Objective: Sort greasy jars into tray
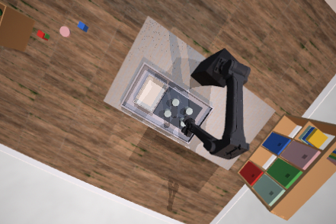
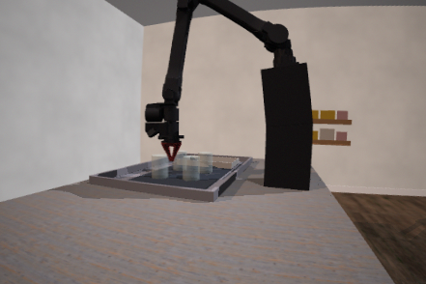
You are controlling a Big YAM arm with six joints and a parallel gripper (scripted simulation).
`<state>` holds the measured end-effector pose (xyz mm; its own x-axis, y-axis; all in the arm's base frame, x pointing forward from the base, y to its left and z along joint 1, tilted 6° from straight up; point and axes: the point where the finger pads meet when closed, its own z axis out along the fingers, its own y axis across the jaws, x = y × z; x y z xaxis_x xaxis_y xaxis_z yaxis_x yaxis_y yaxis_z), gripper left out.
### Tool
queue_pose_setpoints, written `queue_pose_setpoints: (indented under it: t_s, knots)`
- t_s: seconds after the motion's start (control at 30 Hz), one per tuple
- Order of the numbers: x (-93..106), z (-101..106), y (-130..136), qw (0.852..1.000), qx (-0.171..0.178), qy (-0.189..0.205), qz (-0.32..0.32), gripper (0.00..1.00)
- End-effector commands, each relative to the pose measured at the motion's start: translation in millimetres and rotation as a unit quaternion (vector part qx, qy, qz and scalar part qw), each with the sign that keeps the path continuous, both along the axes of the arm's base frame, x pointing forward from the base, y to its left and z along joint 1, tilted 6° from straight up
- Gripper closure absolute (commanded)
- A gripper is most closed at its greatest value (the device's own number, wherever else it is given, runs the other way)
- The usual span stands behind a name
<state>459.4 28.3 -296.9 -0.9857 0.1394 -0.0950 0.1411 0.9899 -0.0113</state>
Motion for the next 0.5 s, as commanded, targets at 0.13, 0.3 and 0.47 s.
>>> queue_pose_setpoints:
  t_s: [0.13,0.3,0.47]
  knots:
    - [10.8,4.9,-3.3,1.0,-0.001,-0.007,-0.004,1.0]
    - [11.4,4.9,-3.3,1.0,-0.001,-0.007,-0.004,1.0]
    - [12.0,5.0,-3.4,1.0,-0.001,-0.007,-0.004,1.0]
